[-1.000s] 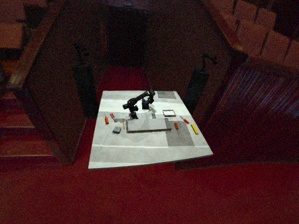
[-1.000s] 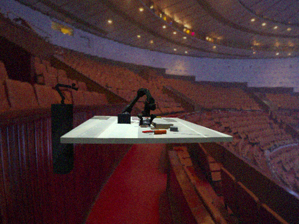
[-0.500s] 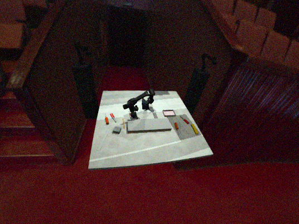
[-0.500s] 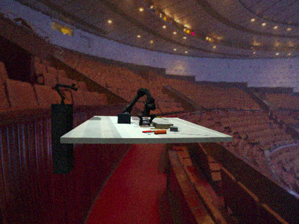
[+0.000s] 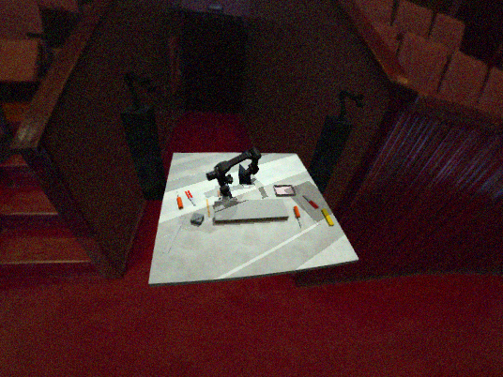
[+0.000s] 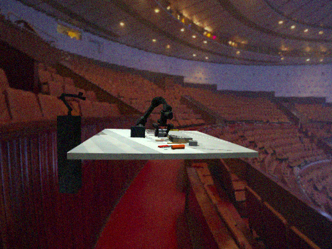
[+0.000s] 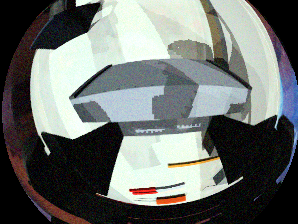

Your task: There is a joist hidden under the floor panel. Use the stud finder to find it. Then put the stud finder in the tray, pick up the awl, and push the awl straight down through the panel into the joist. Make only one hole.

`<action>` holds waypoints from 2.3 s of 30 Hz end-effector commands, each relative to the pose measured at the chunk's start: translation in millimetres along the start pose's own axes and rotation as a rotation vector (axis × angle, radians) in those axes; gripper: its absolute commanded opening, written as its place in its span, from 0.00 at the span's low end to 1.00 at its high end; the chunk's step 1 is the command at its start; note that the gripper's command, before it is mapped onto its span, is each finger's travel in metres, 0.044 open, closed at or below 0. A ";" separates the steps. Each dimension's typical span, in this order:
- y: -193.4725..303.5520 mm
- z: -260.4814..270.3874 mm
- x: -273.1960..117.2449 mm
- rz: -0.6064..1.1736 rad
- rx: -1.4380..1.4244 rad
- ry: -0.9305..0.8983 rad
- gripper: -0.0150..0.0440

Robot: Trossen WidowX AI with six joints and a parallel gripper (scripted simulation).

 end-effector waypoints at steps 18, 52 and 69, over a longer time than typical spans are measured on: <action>-4.3 0.7 -27.1 0.026 -0.004 -0.001 0.25; -15.9 -0.5 -22.1 0.158 -0.001 -0.013 0.25; -22.6 -1.0 -19.9 0.237 0.000 -0.020 0.25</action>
Point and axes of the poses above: the point midway between the two fingers, 35 mm back from their tips, its own x axis out along the fingers, its own z axis across the jaws, y = z × x, the point moved 6 cm from there along -x, back along the fingers, and after that the axes turned 3 degrees about -x, right-handed, at the moved point
